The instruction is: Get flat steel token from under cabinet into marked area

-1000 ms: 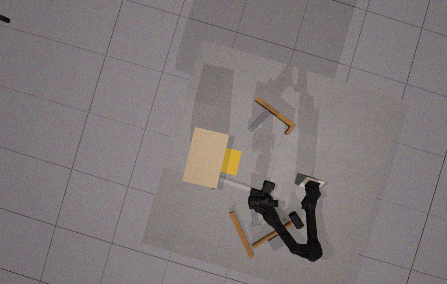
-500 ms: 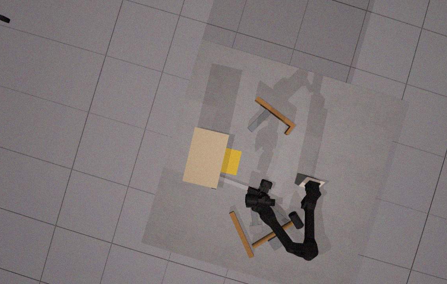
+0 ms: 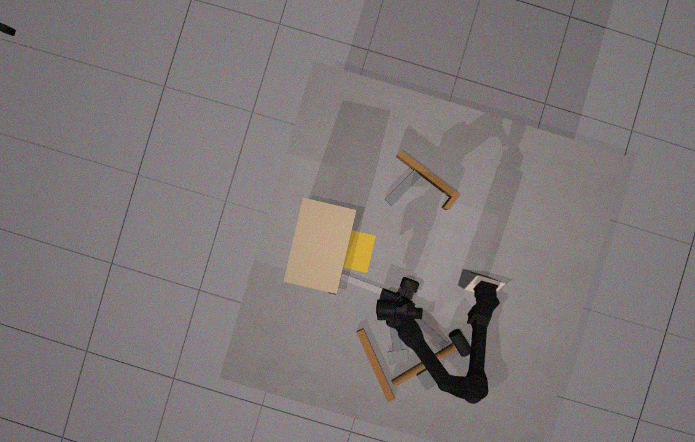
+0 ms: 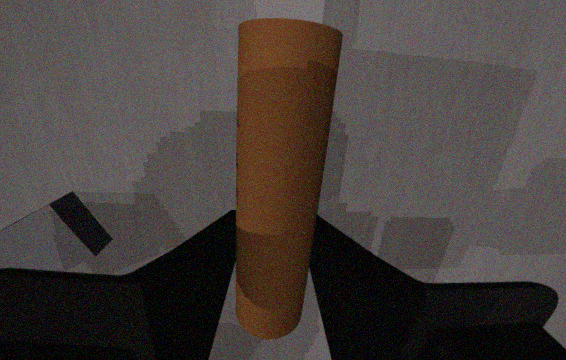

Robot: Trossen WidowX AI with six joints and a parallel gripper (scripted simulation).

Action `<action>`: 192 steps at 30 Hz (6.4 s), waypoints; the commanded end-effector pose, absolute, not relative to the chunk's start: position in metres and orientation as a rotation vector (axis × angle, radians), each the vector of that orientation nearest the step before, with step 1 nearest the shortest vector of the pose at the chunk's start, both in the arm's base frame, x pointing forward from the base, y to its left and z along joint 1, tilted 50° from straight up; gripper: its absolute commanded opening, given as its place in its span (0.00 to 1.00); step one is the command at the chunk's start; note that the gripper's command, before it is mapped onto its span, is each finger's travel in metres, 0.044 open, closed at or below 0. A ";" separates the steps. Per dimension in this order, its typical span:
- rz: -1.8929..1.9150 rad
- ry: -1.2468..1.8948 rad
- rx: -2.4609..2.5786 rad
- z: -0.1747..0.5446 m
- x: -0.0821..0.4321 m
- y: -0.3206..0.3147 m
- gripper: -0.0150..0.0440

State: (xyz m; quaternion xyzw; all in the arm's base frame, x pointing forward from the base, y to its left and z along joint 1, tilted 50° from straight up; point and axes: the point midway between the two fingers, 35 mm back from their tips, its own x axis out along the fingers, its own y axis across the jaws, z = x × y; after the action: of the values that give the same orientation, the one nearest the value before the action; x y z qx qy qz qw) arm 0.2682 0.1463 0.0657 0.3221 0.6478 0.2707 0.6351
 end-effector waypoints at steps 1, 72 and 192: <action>0.622 1.475 0.734 0.066 0.277 0.146 0.25; 0.621 1.473 0.733 0.062 0.354 0.140 0.25; 0.621 1.472 0.732 0.027 0.396 0.111 0.25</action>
State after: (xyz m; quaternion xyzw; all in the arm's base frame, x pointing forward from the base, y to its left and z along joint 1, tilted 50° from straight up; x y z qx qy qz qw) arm 0.3967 0.1138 0.0319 0.3218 0.6427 0.2758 0.6382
